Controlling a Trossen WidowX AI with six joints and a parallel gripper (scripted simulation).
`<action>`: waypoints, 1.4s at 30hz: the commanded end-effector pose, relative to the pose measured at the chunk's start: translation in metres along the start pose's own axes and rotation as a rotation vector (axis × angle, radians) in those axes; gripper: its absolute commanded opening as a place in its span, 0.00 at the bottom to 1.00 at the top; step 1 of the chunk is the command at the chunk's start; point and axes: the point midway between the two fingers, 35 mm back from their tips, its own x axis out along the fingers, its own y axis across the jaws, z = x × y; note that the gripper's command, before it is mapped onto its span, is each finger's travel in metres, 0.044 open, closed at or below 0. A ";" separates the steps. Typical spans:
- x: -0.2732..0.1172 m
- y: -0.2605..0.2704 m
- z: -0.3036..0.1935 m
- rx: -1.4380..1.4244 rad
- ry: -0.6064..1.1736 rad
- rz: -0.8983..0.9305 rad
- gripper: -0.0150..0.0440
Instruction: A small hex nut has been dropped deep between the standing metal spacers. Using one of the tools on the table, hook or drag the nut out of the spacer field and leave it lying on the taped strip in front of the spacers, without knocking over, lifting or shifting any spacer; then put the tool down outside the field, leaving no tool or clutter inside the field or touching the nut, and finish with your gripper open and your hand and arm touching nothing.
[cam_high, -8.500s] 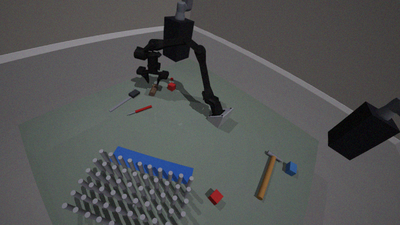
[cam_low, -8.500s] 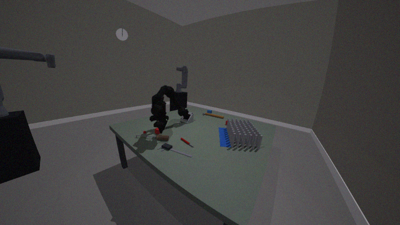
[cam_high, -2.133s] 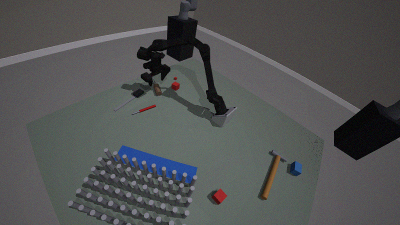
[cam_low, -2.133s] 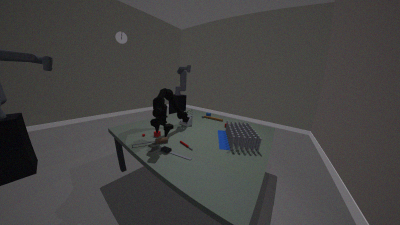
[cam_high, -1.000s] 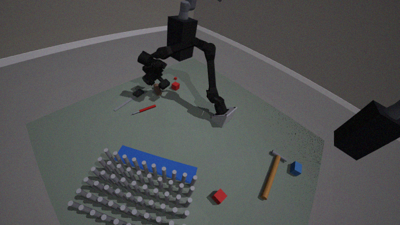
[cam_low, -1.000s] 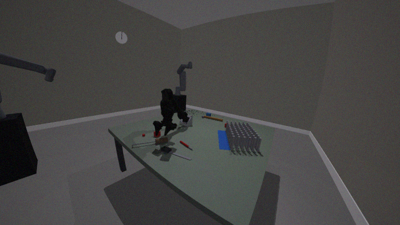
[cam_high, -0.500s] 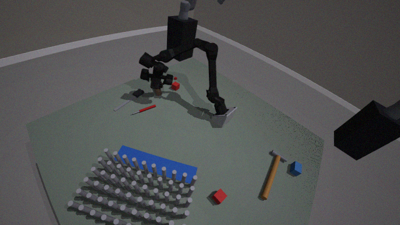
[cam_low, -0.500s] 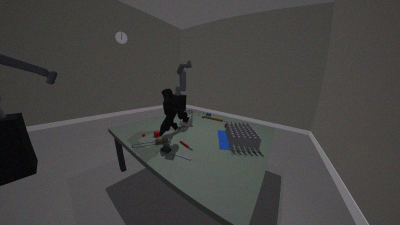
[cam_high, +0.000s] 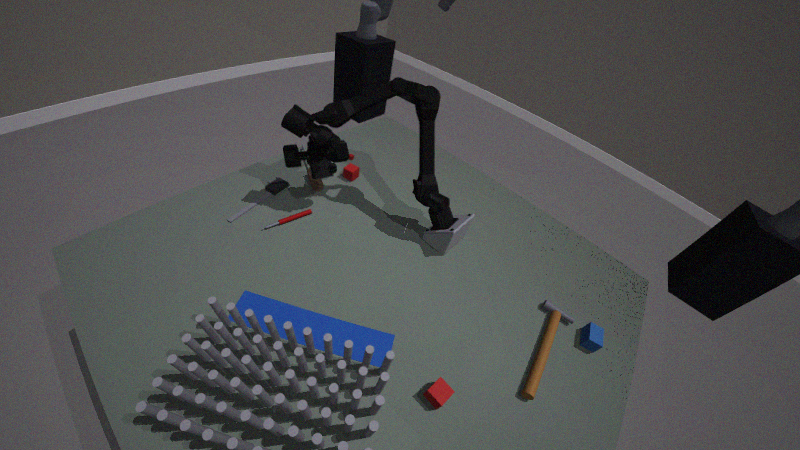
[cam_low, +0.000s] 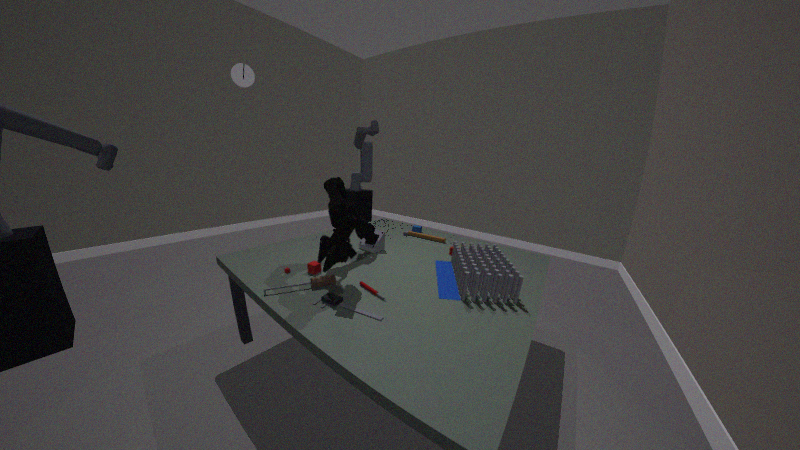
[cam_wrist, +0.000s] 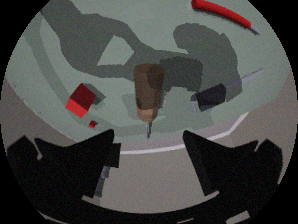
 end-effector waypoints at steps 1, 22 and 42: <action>-0.001 0.001 -0.001 -0.013 0.006 0.001 0.82; 0.008 0.000 0.005 -0.012 0.004 0.002 0.73; 0.034 -0.001 0.023 -0.012 0.004 0.002 0.73</action>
